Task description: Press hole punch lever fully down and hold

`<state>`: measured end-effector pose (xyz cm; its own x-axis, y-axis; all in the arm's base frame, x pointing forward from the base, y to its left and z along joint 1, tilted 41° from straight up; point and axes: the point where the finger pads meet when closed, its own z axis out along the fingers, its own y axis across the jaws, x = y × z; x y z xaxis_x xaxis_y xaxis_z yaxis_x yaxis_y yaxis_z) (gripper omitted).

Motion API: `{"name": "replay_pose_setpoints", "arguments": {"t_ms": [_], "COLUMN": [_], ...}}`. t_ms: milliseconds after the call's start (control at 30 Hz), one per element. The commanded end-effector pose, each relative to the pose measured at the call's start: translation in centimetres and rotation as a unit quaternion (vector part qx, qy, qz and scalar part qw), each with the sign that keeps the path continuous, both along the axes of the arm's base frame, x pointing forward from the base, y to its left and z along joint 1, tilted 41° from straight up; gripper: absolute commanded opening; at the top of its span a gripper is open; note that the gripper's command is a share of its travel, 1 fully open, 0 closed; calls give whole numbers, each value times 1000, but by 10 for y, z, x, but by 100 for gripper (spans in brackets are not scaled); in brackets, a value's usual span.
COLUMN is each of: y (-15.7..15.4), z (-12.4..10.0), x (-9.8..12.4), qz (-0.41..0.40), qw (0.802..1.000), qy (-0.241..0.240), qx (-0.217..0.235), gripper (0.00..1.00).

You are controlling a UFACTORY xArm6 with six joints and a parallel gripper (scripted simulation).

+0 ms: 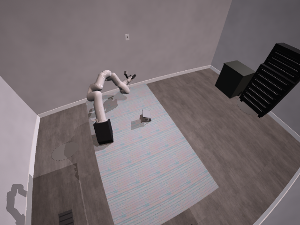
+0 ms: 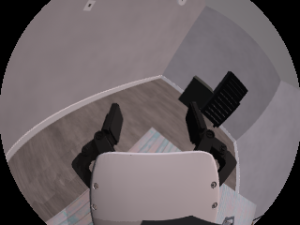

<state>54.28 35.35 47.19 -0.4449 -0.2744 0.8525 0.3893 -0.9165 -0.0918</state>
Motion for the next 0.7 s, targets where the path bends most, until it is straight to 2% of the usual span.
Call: {"name": "replay_pose_setpoints", "arguments": {"t_ms": [0, 667], "y": [-1, -1], "z": [2, 2], "x": [0, 1], "qz": [-1, 2], "qw": [1000, 1000], "qy": [-1, -2], "qx": [1, 2], "gripper": [100, 100]}}
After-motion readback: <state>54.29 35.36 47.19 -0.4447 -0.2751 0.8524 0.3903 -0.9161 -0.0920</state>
